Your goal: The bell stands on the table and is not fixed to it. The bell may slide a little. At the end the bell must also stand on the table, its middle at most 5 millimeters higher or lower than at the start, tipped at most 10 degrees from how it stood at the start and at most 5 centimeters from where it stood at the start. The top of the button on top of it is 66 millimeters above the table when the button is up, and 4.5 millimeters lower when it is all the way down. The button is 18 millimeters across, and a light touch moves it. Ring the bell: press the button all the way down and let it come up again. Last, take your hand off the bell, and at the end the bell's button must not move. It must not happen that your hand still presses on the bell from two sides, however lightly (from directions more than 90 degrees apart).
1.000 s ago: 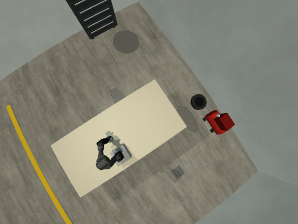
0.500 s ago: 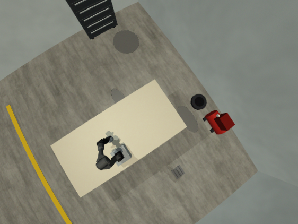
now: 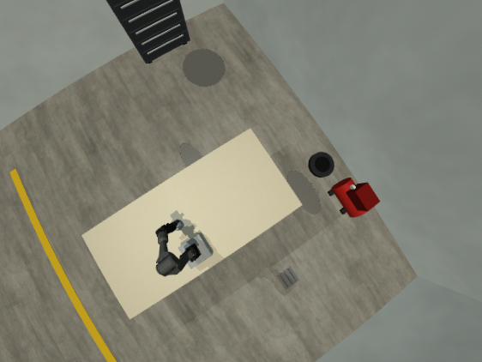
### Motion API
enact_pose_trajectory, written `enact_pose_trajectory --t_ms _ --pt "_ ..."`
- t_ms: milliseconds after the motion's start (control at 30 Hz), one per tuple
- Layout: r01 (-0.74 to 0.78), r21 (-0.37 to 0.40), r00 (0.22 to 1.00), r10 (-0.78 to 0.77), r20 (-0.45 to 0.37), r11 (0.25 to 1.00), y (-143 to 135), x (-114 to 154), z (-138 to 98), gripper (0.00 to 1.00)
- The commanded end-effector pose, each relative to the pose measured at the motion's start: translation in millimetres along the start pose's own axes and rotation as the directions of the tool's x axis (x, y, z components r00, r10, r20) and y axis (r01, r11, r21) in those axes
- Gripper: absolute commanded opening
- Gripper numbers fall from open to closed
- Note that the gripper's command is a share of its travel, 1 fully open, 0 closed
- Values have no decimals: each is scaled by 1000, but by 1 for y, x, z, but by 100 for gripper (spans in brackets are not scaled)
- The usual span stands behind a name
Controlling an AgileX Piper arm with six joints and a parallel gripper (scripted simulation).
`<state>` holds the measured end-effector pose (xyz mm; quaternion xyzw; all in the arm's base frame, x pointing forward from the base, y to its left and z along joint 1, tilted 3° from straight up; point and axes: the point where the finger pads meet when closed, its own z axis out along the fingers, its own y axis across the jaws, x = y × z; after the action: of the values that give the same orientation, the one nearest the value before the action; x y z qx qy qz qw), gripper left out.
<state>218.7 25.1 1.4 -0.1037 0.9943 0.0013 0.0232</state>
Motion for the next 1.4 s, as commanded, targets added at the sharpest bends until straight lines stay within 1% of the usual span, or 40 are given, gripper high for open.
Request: enact_pose_trajectory --t_ms 0,100,167,667,967,1367 --pt "0 0 1000 0 3 1000 0 -1 -4 0" --pt "0 0 1000 0 3 1000 0 -1 -11 0" --pt "0 0 1000 0 3 1000 0 -1 -11 0" --pt "-1 0 1000 1 3 1000 0 -1 -51 0" --pt "-1 0 1000 1 2 1000 0 -1 -61 0" --pt "-1 0 1000 1 0 1000 0 0 -61 0"
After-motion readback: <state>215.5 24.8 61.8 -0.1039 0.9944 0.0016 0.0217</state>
